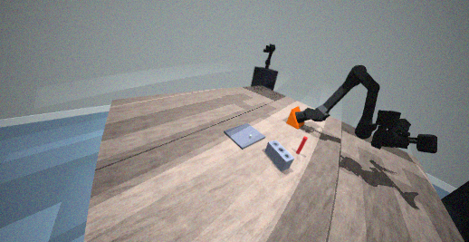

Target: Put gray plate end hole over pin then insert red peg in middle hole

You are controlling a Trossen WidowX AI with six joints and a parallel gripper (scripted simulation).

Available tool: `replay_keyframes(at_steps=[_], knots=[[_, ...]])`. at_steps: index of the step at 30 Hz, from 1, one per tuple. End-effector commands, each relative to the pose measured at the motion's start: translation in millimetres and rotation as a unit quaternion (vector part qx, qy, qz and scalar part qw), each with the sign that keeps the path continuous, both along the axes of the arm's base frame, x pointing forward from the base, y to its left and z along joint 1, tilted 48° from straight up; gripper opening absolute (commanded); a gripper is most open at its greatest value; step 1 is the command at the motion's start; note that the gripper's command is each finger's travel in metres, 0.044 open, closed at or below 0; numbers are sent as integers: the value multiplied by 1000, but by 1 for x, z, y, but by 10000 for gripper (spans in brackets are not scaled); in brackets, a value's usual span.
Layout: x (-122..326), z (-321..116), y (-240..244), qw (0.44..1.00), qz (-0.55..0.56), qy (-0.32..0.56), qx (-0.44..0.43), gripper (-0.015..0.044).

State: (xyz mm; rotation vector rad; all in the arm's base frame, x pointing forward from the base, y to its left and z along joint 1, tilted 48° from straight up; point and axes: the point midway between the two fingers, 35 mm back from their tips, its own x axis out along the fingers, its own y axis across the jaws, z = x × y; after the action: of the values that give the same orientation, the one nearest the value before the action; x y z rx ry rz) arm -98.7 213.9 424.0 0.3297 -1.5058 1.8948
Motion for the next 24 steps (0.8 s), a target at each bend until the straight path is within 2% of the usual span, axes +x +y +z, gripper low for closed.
replay_keyframes(at_steps=[1, 7, 16, 24], knots=[[0, 0, 0, 1000, 0, 0, 0, 426], [29, -1, 35, 997, -73, 3, -32, 440], [142, -17, 109, 951, -280, 16, -128, 440], [249, -43, 128, 881, -425, 29, -207, 440]])
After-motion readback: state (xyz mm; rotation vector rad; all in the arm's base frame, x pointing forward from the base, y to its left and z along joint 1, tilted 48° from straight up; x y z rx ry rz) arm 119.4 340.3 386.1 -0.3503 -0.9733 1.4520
